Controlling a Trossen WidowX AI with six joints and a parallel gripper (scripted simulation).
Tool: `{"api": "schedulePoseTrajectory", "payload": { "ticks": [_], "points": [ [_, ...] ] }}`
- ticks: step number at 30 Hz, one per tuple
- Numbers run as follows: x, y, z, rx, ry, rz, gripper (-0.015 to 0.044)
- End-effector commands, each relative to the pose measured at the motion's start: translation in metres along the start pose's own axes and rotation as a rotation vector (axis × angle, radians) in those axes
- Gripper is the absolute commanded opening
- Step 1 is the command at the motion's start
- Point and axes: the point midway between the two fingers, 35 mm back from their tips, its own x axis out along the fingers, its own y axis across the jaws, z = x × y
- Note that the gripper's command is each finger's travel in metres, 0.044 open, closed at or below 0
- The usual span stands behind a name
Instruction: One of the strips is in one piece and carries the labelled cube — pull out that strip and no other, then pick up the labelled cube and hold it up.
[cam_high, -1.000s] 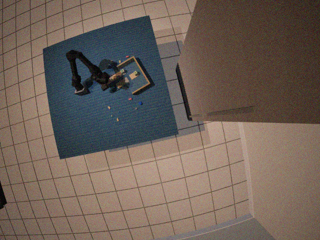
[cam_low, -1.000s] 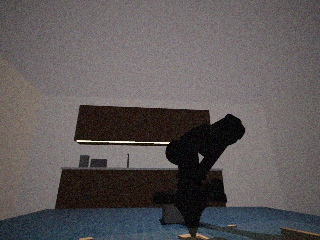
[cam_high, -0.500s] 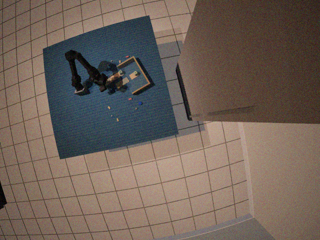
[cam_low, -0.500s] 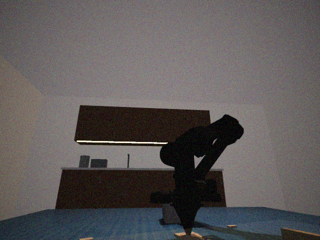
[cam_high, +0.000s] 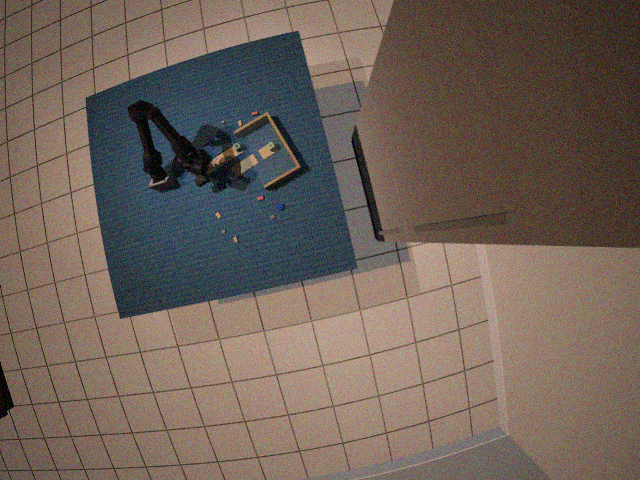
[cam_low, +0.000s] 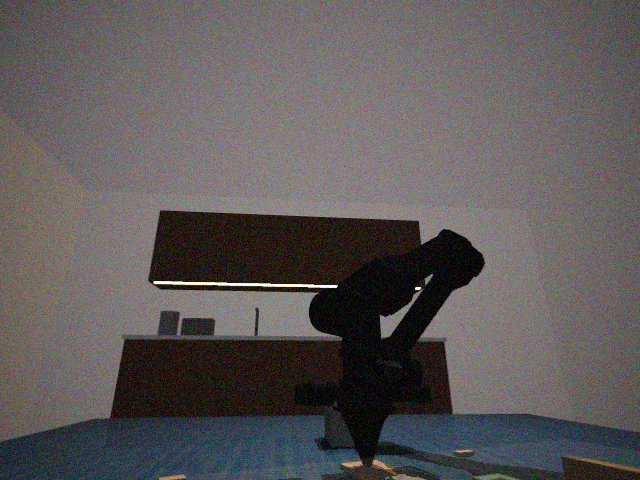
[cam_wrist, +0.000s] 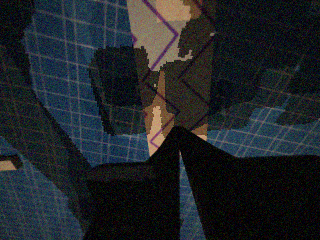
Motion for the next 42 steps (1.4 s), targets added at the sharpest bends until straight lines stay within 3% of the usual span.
{"api": "schedulePoseTrajectory", "payload": {
  "ticks": [1,17,42],
  "points": [
    [0.004,0.002,-0.015,0.008,0.026,0.004,0.0000],
    [0.003,0.001,-0.038,0.009,0.027,0.004,0.0000],
    [0.003,0.001,-0.038,0.009,0.027,0.004,0.0000]
  ]
}}
